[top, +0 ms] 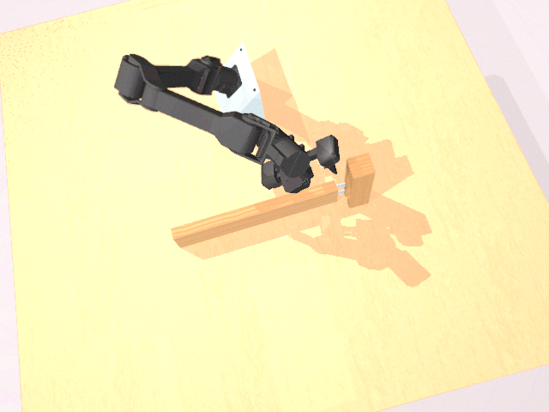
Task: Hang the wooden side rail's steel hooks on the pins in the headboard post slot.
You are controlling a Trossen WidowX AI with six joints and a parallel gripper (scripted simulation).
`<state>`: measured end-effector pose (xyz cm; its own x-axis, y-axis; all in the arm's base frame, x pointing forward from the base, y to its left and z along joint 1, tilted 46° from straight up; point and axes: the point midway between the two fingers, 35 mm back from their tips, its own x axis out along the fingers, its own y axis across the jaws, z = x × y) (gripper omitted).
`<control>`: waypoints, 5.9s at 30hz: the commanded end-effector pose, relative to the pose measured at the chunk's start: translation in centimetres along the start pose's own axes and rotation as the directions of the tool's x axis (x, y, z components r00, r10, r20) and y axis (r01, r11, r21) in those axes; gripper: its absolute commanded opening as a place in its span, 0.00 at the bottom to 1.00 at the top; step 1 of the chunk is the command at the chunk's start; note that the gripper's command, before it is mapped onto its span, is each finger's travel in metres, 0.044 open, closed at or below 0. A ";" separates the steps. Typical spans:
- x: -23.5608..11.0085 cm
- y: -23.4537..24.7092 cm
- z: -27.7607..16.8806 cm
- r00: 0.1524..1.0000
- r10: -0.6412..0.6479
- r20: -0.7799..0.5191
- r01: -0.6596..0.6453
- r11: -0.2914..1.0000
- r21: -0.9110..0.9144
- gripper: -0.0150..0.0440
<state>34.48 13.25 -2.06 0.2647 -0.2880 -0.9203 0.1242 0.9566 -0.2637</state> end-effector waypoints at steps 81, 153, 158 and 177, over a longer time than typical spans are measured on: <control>7.2 -5.8 0.3 0.858 -0.496 -0.134 0.230 0.137 0.964 1.00; 8.3 -6.2 1.5 0.857 -0.497 -0.134 0.229 0.136 0.964 0.25; 8.3 -6.2 1.7 0.857 -0.497 -0.134 0.229 0.136 0.964 0.25; 8.3 -6.1 1.6 0.857 -0.497 -0.134 0.229 0.136 0.964 0.25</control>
<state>37.46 4.95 -7.68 0.0317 -0.7136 -0.6998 0.9994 0.0125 0.0325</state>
